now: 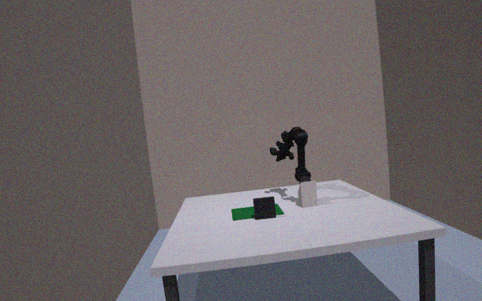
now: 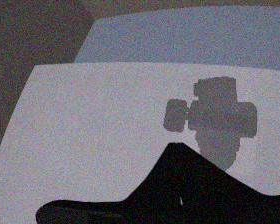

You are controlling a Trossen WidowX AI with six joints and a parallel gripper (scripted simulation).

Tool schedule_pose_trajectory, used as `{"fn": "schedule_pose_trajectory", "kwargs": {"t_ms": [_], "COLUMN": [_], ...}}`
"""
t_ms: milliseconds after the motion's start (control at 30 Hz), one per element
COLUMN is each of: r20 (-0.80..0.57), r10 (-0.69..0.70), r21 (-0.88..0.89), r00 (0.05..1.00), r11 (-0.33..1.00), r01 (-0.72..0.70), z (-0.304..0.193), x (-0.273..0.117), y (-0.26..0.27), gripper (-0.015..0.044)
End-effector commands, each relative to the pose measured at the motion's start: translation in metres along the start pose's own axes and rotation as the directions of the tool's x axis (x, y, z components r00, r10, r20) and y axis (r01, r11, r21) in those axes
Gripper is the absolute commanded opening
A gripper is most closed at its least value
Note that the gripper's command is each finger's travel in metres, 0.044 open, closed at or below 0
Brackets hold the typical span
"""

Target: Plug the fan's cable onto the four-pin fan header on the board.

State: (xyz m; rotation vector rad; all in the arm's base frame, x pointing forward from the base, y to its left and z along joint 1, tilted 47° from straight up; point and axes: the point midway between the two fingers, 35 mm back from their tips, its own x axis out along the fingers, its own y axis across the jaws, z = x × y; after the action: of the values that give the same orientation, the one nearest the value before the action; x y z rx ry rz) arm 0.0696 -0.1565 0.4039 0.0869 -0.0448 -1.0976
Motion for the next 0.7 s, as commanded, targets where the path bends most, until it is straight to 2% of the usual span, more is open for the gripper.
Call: {"fn": "schedule_pose_trajectory", "kwargs": {"t_ms": [0,167,300,400,533,667], "r20": [0.0,-0.025,-0.181,-0.306,-0.465,-0.601], "r10": [0.0,0.007,0.047,0.074,0.093,0.082], "r21": [0.0,-0.03,-0.226,-0.389,-0.583,-0.706], "r00": [1.0,1.0,0.982,0.949,0.88,0.795], "r11": [1.0,1.0,0.97,0.9,0.715,0.411], "r01": [0.0,-0.008,-0.088,-0.196,-0.384,-0.576], "z": [0.0,-0.005,-0.037,-0.066,-0.108,-0.151], "x": [0.0,0.006,0.038,0.059,0.08,0.089], "y": [0.0,-0.001,0.003,0.014,0.036,0.065], "gripper": [0.0026,0.0158,0.0263,0.0341,0.044,0.044]}}
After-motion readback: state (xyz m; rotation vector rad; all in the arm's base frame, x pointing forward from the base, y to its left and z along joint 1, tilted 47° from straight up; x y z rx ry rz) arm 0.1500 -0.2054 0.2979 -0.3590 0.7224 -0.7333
